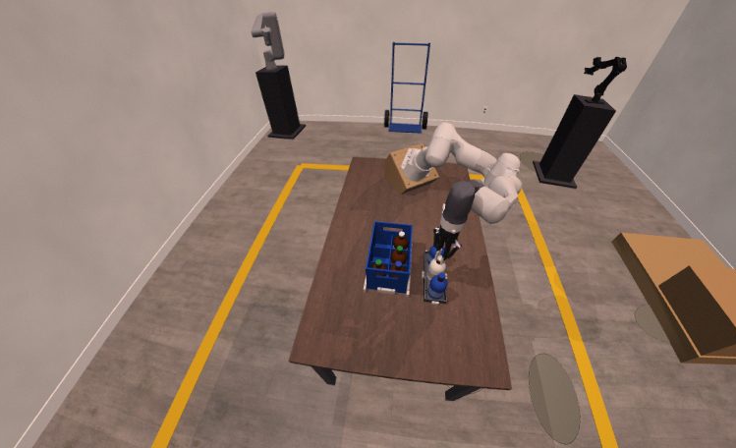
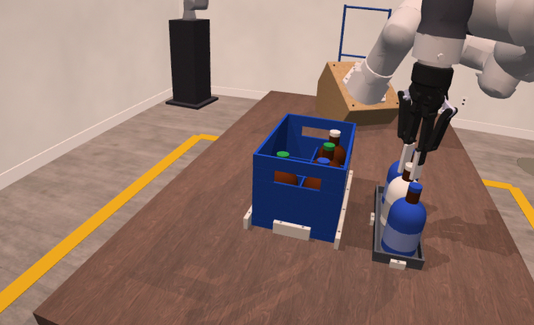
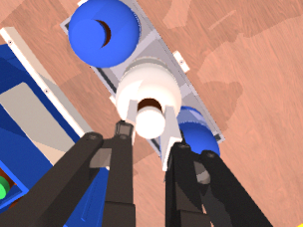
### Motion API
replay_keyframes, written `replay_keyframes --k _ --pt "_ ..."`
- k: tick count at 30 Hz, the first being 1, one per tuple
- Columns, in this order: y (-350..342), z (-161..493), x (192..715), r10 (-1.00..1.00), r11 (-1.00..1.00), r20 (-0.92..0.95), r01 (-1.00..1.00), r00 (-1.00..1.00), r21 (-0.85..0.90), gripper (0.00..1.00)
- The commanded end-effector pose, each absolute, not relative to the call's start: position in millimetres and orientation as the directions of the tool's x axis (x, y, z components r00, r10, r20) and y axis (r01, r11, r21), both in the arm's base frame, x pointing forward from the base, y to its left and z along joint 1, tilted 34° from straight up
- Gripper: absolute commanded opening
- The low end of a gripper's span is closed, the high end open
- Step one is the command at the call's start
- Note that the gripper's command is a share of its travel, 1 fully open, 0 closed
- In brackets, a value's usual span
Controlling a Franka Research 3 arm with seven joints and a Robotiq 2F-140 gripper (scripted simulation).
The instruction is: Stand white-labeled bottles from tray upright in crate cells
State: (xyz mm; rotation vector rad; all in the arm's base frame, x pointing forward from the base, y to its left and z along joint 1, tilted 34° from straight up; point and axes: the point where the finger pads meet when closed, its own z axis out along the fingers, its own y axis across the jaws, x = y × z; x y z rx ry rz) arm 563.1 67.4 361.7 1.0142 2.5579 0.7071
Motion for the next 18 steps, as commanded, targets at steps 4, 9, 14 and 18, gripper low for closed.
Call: replay_keyframes --k 4,9,14,18 --pt "67.1 362.6 563.5 0.705 0.627 -0.093 0.557 -0.703 0.545 0.0" --pt "66.6 363.7 562.9 0.705 0.627 -0.093 0.557 -0.703 0.545 0.0" --pt "65.5 366.6 561.5 0.705 0.627 -0.093 0.557 -0.703 0.545 0.0" --pt "64.2 369.8 559.9 0.705 0.627 -0.093 0.557 -0.703 0.545 0.0"
